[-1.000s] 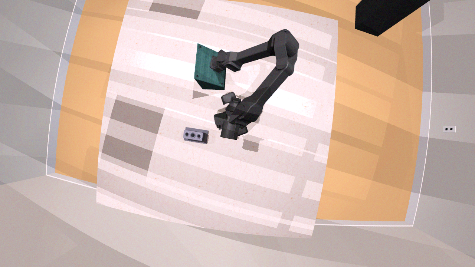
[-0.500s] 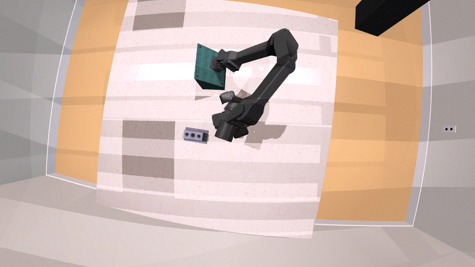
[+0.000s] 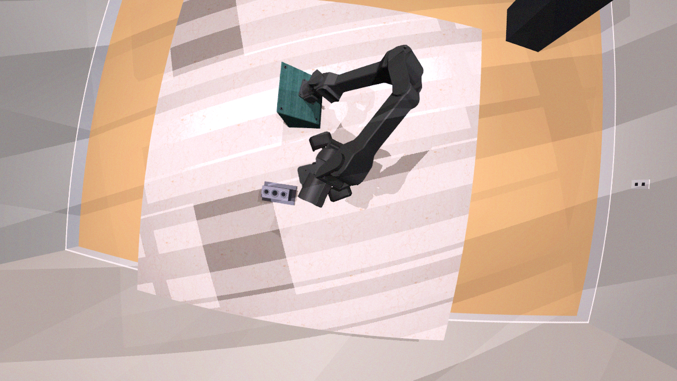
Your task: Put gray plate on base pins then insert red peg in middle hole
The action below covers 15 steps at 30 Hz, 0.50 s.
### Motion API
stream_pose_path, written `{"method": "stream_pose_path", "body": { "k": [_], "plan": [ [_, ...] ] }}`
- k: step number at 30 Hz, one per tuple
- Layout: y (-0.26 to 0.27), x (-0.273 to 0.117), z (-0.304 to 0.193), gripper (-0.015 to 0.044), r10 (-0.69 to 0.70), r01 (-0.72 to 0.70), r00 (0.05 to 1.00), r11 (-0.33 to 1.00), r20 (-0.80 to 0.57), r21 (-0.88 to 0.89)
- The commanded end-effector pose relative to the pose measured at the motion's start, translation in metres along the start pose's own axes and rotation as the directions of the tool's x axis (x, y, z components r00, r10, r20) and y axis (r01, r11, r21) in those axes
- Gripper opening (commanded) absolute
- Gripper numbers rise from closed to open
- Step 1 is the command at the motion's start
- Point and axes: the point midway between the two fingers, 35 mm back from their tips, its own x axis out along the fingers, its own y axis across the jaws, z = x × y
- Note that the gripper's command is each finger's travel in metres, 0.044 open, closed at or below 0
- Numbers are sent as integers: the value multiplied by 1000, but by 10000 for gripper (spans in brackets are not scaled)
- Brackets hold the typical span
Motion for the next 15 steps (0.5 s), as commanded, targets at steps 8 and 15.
{"method": "stream_pose_path", "body": {
  "k": [8, 15],
  "plan": [
    [10, -5, 30, 0, -2, 2, 1000, 1000, 6, 3],
    [16, -7, 50, 0, -3, 3, 1000, 1000, 8, 3]
  ]
}}
